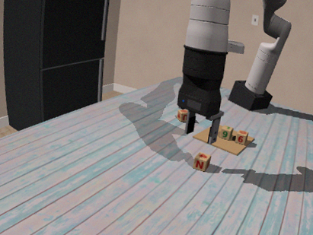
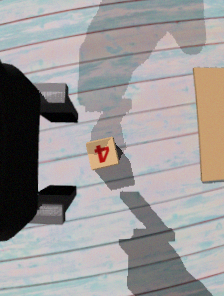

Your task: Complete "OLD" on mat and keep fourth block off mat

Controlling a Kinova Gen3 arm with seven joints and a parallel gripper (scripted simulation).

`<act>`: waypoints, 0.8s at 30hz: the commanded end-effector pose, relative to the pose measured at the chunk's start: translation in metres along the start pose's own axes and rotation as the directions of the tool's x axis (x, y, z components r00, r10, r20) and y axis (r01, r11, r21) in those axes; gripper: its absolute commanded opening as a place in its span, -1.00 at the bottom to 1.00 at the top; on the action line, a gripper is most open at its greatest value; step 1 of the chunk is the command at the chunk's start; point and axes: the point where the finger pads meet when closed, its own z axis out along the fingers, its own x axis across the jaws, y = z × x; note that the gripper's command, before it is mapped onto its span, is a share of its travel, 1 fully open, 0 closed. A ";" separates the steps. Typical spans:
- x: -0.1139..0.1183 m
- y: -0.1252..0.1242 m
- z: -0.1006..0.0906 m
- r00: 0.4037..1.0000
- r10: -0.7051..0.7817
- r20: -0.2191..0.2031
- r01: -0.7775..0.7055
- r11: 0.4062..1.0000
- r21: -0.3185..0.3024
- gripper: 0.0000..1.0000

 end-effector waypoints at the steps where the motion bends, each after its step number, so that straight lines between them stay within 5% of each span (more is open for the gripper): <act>1: 0.000 0.000 -0.001 1.000 0.005 0.004 -0.005 1.000 0.002 1.00; 12: -0.005 -0.007 -0.002 1.000 0.002 0.000 -0.002 1.000 -0.008 1.00; 19: -0.009 -0.035 -0.003 1.000 -0.001 -0.011 0.001 1.000 -0.007 1.00; 24: -0.019 -0.081 -0.004 1.000 -0.001 -0.013 0.001 1.000 -0.007 1.00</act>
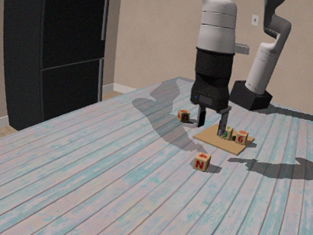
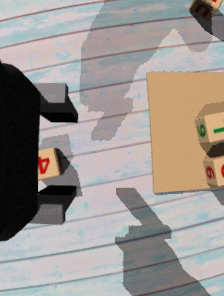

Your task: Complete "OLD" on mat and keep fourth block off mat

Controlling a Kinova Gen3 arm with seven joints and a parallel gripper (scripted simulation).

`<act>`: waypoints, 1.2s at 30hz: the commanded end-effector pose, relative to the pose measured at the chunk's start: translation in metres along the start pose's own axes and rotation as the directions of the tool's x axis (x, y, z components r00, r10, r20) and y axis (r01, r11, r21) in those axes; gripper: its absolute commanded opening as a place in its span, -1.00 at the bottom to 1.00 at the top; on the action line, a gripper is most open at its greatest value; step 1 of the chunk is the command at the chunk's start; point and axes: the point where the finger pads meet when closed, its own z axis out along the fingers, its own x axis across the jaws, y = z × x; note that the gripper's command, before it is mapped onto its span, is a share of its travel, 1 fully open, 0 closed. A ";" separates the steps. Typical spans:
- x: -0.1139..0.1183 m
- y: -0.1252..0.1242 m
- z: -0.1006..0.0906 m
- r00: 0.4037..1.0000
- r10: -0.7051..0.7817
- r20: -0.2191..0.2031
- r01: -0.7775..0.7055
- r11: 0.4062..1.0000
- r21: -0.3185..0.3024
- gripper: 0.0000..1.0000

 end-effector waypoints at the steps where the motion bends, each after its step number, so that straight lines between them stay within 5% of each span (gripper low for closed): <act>1: -0.008 -0.031 -0.009 1.000 0.000 -0.003 0.000 1.000 -0.010 1.00; 10: -0.029 -0.108 -0.011 1.000 0.004 0.013 -0.004 1.000 -0.011 1.00; 36: -0.030 -0.123 -0.011 1.000 -0.001 0.016 0.001 1.000 -0.006 1.00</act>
